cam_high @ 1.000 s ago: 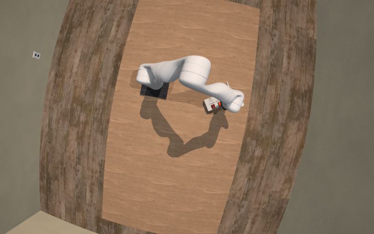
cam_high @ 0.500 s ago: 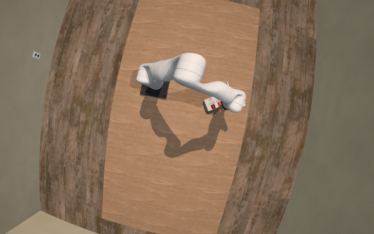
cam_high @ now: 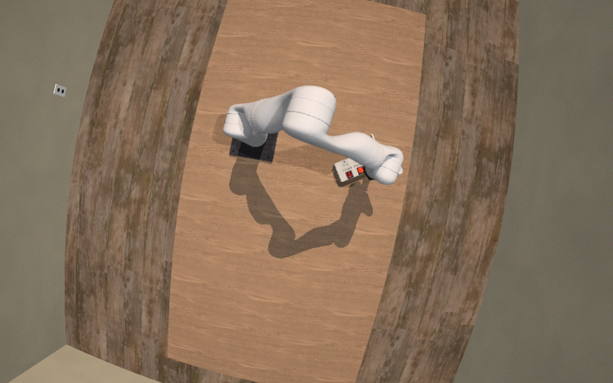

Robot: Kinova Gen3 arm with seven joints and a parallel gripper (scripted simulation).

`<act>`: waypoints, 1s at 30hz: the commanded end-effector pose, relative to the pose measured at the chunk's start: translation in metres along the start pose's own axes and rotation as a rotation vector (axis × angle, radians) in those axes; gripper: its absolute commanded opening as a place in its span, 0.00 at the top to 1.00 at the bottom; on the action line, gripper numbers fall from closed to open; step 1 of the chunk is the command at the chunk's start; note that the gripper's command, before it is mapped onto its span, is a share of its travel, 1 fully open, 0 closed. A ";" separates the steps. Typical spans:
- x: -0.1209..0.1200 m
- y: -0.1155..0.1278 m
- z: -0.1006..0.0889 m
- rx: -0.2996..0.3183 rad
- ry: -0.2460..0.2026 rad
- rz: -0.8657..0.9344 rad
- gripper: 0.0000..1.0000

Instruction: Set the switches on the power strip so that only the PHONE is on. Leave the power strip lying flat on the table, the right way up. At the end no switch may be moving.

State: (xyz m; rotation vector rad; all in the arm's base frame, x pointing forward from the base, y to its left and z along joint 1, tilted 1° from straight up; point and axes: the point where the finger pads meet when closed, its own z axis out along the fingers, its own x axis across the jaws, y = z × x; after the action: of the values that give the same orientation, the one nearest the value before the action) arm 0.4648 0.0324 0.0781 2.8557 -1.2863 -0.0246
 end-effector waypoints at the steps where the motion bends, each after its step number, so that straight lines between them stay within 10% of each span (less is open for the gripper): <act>1: 0.000 0.000 -0.001 0.002 0.001 0.000 1.00; 7: 0.000 0.000 -0.001 0.002 0.001 0.000 1.00; 8: 0.000 0.000 -0.001 0.002 0.001 0.000 0.00; 30: 0.000 0.000 -0.085 0.002 0.001 0.000 0.00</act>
State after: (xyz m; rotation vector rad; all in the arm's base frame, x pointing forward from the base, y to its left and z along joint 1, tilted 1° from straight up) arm 0.4603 0.0316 0.1474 2.8444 -1.2838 -0.0547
